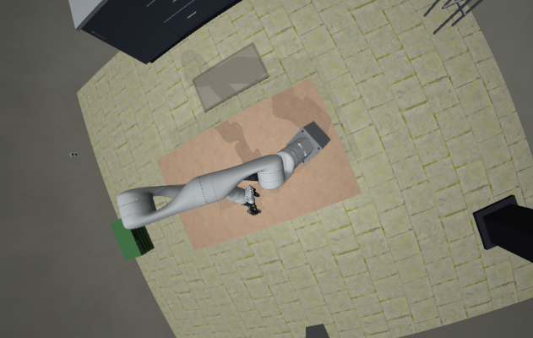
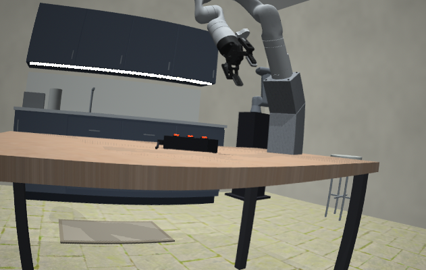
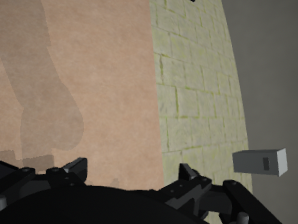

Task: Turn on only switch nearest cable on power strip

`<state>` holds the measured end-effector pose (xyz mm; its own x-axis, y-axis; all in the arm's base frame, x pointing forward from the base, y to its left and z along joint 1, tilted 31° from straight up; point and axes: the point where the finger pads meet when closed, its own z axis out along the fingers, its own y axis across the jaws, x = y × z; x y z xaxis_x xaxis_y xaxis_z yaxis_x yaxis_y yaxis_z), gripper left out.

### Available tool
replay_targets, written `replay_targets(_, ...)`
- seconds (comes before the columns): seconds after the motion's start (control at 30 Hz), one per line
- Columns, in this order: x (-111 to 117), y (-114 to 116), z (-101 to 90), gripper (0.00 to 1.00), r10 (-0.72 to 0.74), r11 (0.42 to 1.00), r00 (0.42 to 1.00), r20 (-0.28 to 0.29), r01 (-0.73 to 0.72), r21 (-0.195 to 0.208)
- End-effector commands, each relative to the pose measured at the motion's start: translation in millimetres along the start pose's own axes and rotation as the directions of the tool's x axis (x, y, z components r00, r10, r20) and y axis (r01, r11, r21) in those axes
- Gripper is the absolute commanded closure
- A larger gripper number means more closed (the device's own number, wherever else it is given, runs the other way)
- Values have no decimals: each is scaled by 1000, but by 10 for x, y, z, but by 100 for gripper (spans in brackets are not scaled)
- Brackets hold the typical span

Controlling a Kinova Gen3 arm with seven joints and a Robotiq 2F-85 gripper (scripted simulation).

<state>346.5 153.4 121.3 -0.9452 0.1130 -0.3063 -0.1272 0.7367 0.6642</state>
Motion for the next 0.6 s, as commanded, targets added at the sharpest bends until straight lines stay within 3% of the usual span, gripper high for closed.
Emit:
replay_targets(0.0, 7, -8, 8, 0, 7, 1000, 1000, -2, -7, -2)
replay_targets(0.57, -20, -157, 53, 0, 142, 990, 990, 5, -142, 14)
